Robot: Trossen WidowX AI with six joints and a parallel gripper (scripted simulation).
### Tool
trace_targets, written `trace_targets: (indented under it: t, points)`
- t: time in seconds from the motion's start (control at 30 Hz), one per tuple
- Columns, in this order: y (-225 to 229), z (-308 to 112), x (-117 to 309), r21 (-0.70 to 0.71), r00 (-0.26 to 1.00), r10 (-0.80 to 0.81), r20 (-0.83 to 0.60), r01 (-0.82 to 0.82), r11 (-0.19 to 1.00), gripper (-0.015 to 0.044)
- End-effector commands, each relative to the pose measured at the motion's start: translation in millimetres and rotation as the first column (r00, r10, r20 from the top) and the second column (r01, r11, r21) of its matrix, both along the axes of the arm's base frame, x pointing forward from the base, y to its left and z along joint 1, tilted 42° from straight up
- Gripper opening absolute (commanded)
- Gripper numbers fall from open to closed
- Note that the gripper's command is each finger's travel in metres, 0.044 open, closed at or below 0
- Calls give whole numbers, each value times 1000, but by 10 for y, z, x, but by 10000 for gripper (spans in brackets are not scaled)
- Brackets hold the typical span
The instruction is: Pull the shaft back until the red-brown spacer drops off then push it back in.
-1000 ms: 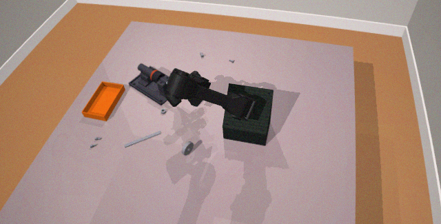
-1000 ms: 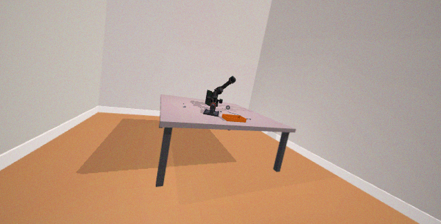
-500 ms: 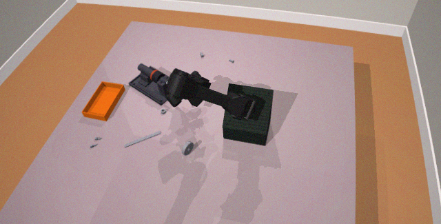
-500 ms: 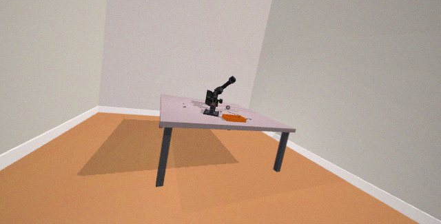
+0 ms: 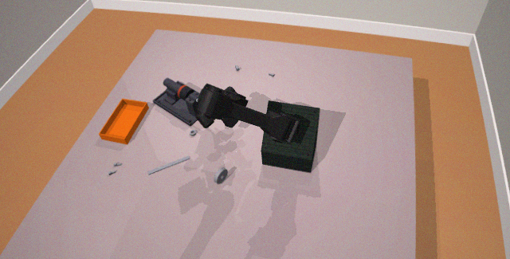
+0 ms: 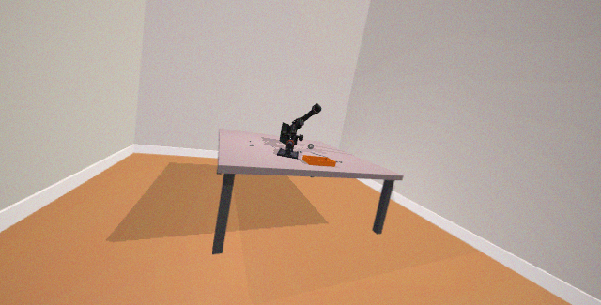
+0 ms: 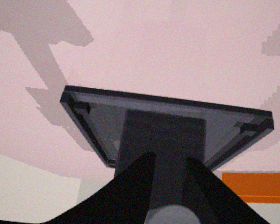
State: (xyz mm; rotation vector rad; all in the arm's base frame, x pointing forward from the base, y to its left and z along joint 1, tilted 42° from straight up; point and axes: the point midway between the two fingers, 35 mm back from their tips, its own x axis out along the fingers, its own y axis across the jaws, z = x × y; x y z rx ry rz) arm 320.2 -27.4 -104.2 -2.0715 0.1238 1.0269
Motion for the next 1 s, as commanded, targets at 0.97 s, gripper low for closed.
trace_targets:
  t: [0.97]
  points:
    - [15, 9, -35, 5, 1000, -2, -2, 2, 1000, 0]
